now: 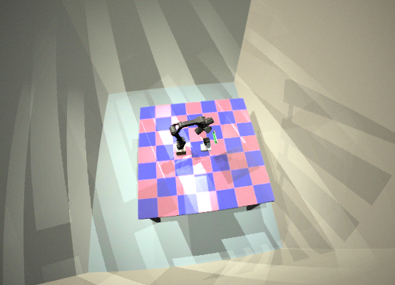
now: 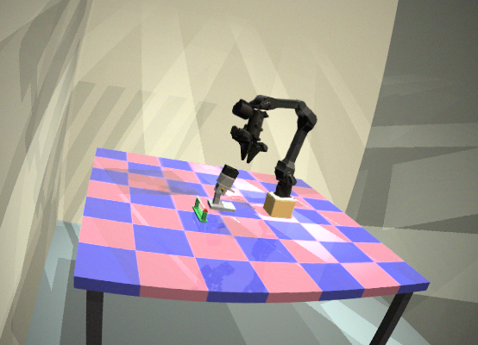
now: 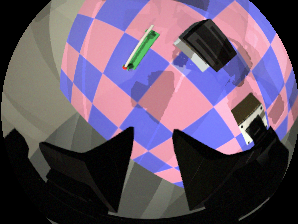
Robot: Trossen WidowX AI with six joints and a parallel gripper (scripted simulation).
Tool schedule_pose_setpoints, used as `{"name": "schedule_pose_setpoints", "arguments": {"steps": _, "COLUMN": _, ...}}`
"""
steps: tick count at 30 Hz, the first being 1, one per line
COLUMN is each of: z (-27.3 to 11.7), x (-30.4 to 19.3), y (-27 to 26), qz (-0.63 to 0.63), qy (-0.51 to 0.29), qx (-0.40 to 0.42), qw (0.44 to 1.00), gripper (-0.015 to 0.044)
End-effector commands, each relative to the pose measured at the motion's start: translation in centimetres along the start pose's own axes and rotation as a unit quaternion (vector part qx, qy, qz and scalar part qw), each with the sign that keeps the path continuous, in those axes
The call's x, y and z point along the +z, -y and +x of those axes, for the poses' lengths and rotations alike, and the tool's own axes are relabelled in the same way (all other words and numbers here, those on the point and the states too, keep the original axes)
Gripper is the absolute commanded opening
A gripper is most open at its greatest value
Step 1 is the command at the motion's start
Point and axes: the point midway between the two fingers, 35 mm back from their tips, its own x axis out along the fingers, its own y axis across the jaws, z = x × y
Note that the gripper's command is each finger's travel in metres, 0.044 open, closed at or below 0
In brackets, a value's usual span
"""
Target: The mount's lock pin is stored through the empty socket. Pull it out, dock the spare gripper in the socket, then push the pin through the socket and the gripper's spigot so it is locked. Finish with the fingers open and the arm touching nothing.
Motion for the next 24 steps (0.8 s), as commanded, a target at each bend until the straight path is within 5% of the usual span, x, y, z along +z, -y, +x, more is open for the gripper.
{"name": "schedule_pose_setpoints", "arguments": {"steps": 1, "z": 1.7, "x": 2.0, "y": -2.4, "qz": -0.276, "qy": 0.027, "qx": -0.068, "qw": 0.958, "gripper": 0.0180}}
{"name": "schedule_pose_setpoints", "arguments": {"steps": 10, "z": 5.5, "x": 5.2, "y": -6.2, "qz": -0.656, "qy": -0.007, "qx": -0.190, "qw": 0.730, "gripper": 0.0180}}
{"name": "schedule_pose_setpoints", "arguments": {"steps": 24, "z": 10.4, "x": 7.7, "y": -9.1, "qz": -0.885, "qy": -0.125, "qx": -0.274, "qw": 0.356, "gripper": 0.0180}}
